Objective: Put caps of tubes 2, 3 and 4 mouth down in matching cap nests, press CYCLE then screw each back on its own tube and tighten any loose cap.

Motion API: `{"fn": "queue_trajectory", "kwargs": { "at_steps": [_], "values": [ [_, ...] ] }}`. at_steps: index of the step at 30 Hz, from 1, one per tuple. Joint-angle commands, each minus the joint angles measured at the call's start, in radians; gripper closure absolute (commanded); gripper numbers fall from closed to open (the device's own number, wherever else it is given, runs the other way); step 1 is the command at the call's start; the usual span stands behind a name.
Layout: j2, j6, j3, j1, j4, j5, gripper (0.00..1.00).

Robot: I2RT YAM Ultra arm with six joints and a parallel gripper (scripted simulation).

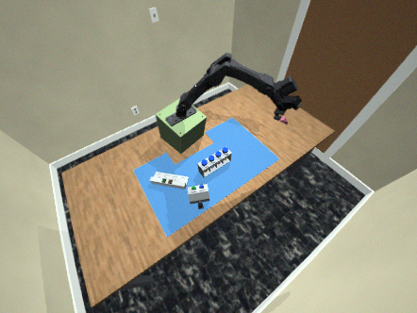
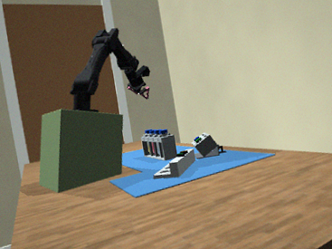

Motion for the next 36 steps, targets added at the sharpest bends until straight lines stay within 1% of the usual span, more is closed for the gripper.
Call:
{"fn": "queue_trajectory", "kwargs": {
  "at_steps": [1, 17, 18, 36],
  "values": [
    [-0.010, 0.000, 0.005, 0.001, 0.004, 0.000, 0.00],
    [-0.010, 0.000, 0.005, 0.001, 0.004, 0.000, 0.00],
    [-0.010, 0.000, 0.005, 0.001, 0.004, 0.000, 0.51],
    [-0.010, 0.000, 0.005, 0.001, 0.004, 0.000, 0.51]
  ]
}}
